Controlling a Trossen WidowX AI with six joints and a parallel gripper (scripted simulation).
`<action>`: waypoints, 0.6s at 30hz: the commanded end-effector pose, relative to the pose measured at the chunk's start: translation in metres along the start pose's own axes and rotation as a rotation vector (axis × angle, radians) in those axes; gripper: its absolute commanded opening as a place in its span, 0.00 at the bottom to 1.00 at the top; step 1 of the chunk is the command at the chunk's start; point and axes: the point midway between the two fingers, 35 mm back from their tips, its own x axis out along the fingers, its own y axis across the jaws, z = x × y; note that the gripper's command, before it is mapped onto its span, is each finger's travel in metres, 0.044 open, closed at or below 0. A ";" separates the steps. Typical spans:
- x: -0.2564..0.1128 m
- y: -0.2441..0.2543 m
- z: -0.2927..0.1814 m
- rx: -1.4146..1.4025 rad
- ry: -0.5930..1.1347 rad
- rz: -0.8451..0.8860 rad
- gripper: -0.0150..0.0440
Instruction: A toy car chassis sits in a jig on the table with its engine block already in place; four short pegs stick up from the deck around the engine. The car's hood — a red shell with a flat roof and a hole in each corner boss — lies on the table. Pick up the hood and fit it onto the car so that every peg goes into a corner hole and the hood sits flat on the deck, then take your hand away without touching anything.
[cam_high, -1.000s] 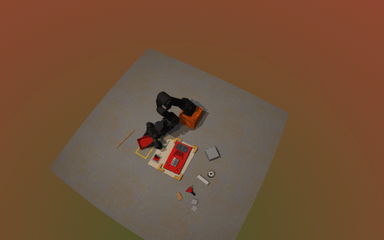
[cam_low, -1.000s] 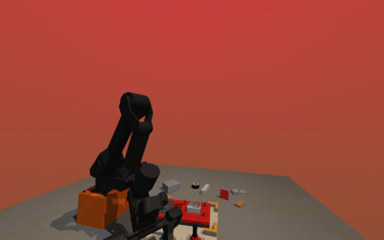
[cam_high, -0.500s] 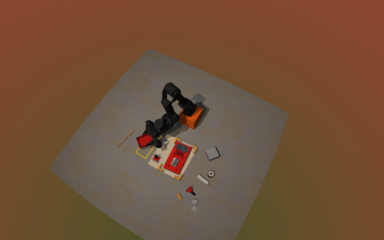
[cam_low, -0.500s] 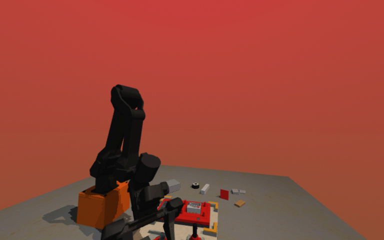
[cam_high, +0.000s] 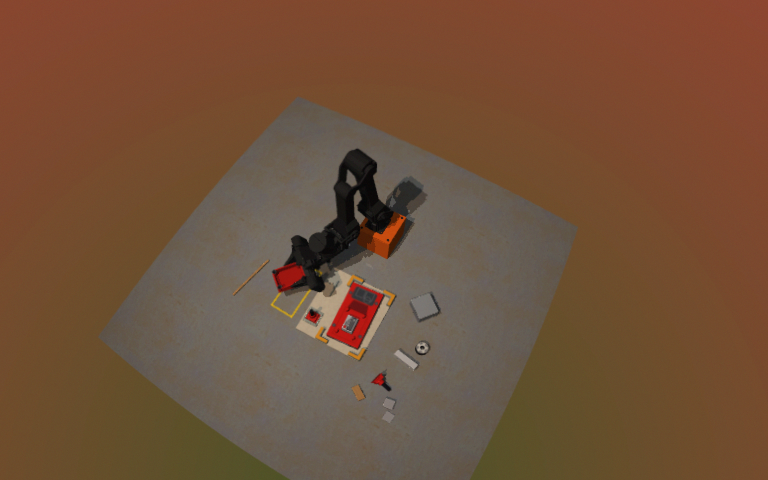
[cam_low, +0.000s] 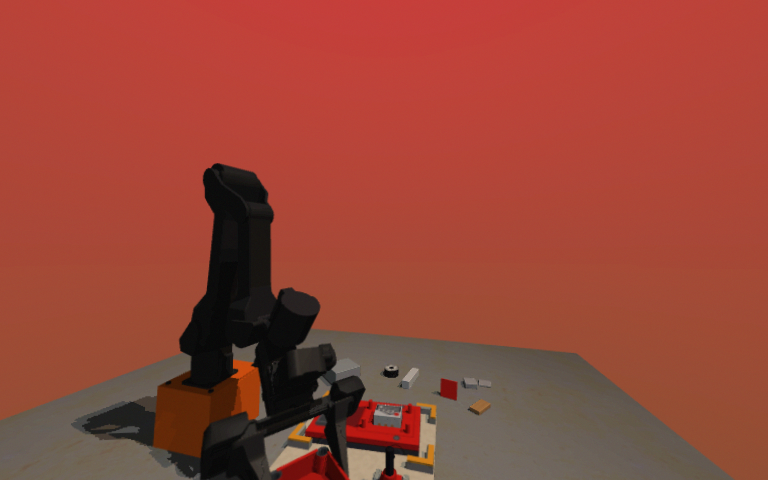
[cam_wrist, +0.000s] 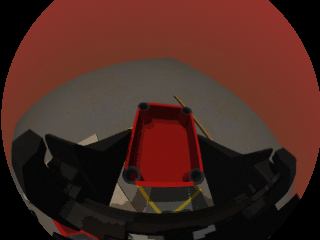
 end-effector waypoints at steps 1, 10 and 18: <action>-0.005 -0.002 0.003 0.003 0.002 -0.005 0.25; -0.002 -0.001 0.002 -0.145 0.003 -0.004 0.25; -0.002 0.000 0.002 -0.388 0.003 -0.004 0.25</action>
